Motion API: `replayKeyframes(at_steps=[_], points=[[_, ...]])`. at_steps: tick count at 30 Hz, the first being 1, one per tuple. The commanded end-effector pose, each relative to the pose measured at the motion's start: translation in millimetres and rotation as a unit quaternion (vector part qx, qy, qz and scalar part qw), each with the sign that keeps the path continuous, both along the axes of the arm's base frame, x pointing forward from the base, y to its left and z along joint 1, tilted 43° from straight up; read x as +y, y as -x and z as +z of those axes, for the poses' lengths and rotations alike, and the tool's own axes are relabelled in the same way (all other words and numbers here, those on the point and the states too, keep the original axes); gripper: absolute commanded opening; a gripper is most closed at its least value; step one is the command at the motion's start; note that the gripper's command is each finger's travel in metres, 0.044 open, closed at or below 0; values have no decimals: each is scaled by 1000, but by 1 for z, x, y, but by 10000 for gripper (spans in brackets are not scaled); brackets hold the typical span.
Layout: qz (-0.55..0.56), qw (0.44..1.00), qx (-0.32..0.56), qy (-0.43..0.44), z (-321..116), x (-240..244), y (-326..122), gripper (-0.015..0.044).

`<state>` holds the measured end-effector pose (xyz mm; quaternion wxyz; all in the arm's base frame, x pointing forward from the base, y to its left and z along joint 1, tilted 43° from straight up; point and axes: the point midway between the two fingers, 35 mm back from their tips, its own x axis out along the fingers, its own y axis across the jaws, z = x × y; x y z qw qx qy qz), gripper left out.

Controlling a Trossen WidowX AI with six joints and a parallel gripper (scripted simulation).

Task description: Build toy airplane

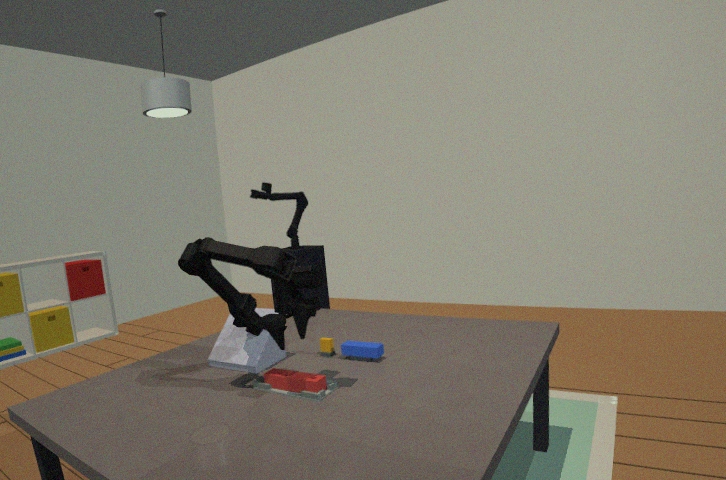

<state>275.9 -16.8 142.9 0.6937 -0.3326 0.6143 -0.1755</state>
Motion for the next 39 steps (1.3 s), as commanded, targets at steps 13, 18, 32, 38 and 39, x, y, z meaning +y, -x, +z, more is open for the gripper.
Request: replayKeyframes(at_steps=[13, 18, 32, 38, 39], points=[[-4, 1000, 6, -17, -82, 107, -40, 440], [-2, 1000, 18, -15, -138, 159, -35, 440], [-7, 1000, -4, -5, -187, 192, -29, 440], [-7, 1000, -4, -4, -212, 170, -34, 440], [-7, 1000, -4, -4, -212, 170, -34, 440]])
